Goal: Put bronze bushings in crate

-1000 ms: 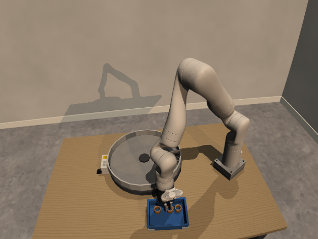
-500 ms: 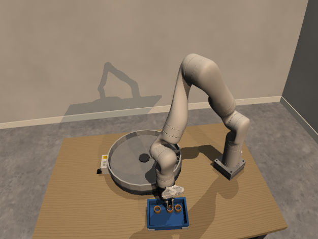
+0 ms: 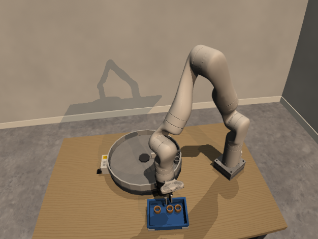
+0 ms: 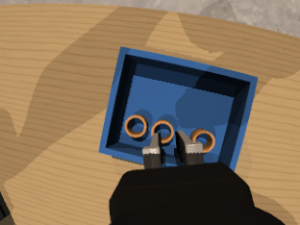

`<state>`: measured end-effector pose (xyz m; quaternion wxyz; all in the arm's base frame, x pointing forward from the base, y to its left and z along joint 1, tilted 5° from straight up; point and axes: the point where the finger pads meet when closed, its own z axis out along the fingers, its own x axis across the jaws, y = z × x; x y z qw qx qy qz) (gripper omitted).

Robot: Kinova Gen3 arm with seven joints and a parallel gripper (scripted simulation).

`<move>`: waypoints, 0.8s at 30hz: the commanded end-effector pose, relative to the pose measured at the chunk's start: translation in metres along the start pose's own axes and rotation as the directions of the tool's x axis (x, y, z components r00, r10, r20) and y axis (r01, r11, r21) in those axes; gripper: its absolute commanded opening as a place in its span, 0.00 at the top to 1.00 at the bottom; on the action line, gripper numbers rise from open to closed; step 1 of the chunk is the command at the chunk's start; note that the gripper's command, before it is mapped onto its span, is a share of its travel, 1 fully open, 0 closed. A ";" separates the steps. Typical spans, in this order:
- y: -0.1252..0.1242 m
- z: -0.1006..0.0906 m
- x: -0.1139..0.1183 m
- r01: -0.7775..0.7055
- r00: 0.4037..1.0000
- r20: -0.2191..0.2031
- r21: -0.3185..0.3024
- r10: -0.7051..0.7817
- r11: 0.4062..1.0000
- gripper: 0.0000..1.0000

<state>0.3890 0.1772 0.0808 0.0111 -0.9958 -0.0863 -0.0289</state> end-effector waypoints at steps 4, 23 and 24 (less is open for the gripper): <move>-0.001 -0.050 0.004 0.000 1.000 -0.017 0.004 0.000 1.000 0.58; -0.001 -0.050 0.004 0.000 1.000 -0.016 0.004 0.000 1.000 0.58; -0.001 -0.050 0.004 0.000 1.000 -0.016 0.004 0.000 1.000 0.58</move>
